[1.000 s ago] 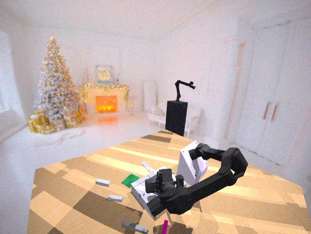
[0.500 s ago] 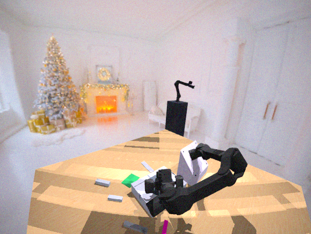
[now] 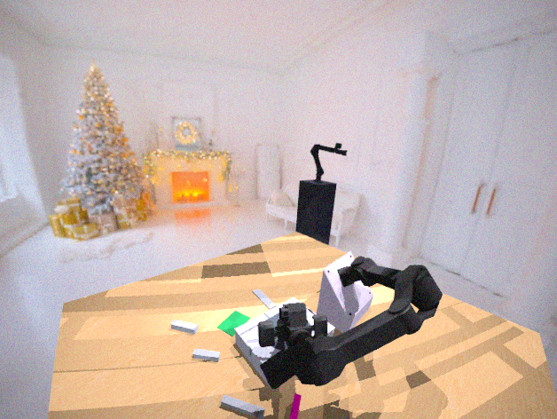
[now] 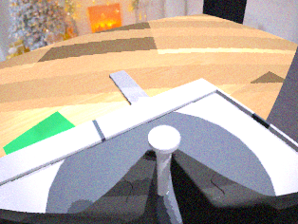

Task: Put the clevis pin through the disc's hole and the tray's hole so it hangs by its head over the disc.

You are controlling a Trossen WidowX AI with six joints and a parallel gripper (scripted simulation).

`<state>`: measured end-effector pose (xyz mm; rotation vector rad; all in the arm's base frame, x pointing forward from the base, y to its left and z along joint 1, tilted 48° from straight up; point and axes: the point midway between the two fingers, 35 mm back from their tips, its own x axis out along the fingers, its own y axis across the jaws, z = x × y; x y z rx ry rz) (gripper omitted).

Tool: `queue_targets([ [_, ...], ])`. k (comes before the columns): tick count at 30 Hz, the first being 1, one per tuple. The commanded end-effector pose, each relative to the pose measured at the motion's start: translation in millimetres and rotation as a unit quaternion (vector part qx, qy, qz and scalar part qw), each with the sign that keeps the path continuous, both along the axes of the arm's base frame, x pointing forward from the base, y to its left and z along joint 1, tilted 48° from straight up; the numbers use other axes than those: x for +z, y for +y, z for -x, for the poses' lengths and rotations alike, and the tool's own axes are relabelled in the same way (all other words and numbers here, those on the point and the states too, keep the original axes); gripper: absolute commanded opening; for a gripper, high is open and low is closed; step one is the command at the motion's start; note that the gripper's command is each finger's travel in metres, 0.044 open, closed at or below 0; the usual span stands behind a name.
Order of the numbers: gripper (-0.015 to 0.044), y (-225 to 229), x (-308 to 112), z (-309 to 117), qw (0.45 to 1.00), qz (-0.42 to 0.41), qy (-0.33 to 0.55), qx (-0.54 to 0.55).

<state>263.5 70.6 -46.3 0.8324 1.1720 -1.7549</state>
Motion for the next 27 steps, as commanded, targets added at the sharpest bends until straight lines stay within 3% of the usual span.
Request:
queue_targets([
  [1, 0.0, 0.4, -0.4, -2.7, 1.0, -0.001, -0.003, 0.002],
  [27, 0.0, 1.0, -0.6, -8.0, 1.0, -0.001, -0.003, 0.002],
])
